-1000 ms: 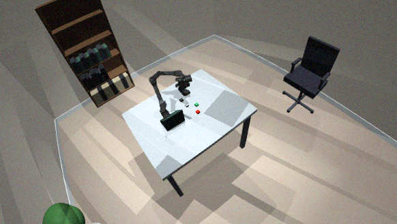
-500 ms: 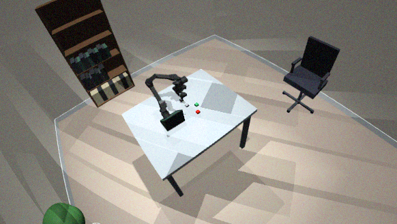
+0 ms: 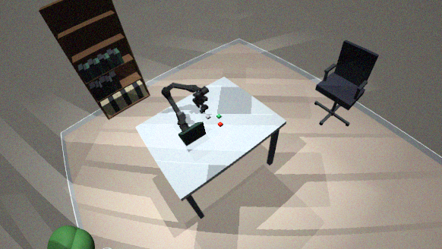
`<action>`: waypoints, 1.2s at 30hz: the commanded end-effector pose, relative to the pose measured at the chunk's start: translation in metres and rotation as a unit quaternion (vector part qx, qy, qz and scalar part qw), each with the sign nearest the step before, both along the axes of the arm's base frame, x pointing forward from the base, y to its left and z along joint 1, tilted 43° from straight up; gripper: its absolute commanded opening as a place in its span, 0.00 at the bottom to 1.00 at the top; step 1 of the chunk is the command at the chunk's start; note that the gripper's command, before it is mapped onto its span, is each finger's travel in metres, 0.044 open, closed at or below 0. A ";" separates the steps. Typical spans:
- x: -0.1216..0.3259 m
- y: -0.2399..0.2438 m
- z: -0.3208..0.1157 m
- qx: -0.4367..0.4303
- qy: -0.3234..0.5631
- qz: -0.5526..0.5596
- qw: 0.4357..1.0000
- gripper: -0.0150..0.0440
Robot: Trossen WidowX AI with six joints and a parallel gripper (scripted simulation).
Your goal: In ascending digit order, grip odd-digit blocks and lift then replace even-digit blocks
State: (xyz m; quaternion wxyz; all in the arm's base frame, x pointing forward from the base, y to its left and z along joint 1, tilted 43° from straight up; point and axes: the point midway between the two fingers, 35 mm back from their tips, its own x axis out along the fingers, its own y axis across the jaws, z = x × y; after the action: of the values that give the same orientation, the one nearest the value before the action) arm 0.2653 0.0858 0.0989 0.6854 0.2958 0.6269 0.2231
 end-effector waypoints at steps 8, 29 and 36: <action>0.000 0.013 -0.014 0.002 0.003 0.000 1.000 0.93; 0.000 0.017 -0.017 0.002 0.003 0.000 1.000 0.46; 0.000 0.017 -0.017 0.002 0.003 0.000 1.000 0.46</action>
State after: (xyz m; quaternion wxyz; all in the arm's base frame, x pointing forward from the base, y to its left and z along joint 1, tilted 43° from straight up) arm 0.2656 0.1027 0.0824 0.6826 0.2980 0.6278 0.2260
